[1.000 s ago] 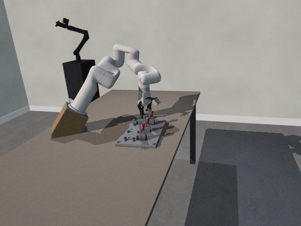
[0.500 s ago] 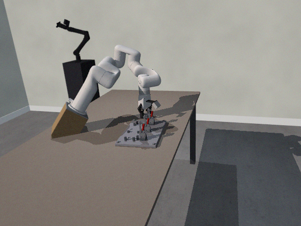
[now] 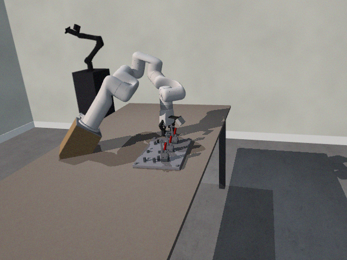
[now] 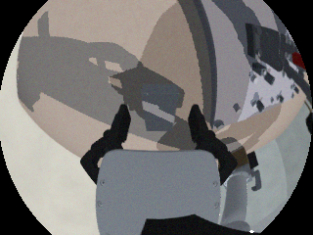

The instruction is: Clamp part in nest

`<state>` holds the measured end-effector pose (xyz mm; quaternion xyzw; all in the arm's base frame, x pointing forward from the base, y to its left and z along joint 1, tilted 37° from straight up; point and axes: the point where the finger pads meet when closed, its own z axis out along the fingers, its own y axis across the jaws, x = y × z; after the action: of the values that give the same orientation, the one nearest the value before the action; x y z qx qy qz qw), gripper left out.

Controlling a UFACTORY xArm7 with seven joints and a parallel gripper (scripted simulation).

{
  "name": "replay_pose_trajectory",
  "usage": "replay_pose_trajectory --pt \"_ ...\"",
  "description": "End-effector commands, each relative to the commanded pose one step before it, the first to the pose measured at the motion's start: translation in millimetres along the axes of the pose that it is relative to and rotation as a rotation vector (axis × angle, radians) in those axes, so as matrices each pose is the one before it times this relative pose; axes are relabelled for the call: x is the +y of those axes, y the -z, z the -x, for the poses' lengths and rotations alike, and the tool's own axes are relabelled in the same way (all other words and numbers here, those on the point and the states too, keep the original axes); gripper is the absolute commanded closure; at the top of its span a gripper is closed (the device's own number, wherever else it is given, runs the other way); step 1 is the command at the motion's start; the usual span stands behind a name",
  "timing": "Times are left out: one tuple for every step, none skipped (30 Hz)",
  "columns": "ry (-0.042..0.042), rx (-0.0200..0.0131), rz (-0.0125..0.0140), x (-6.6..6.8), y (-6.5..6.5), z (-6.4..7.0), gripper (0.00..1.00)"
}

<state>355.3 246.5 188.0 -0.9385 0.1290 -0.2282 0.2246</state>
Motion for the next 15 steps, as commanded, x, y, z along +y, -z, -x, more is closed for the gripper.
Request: replay_pose_trajectory --pt "-0.00063 0.00143 -0.0017 -0.41 0.75 -0.65 0.0" --pt "0.0 0.0 0.0 0.0 0.0 0.0 0.0" --pt "0.0 0.0 0.0 0.0 0.0 0.0 0.0" --pt "0.0 0.0 0.0 0.0 0.0 0.0 0.0" --pt "0.0 0.0 0.0 0.0 0.0 0.0 0.0" --pt "0.0 0.0 0.0 0.0 0.0 0.0 1.0" --pt "0.0 0.0 0.0 0.0 0.0 0.0 1.0" --pt "0.0 0.0 0.0 0.0 0.0 0.0 1.0" --pt "0.0 0.0 0.0 0.0 0.0 0.0 1.0" --pt "0.0 0.0 0.0 0.0 0.0 0.0 1.0" --pt "0.0 0.0 0.0 0.0 0.0 0.0 1.0" --pt "0.0 0.0 0.0 0.0 0.0 0.0 1.0" --pt "0.0 0.0 0.0 0.0 0.0 0.0 1.0" --pt "0.0 0.0 0.0 0.0 0.0 0.0 1.0" --pt "0.0 0.0 0.0 0.0 0.0 0.0 1.0"
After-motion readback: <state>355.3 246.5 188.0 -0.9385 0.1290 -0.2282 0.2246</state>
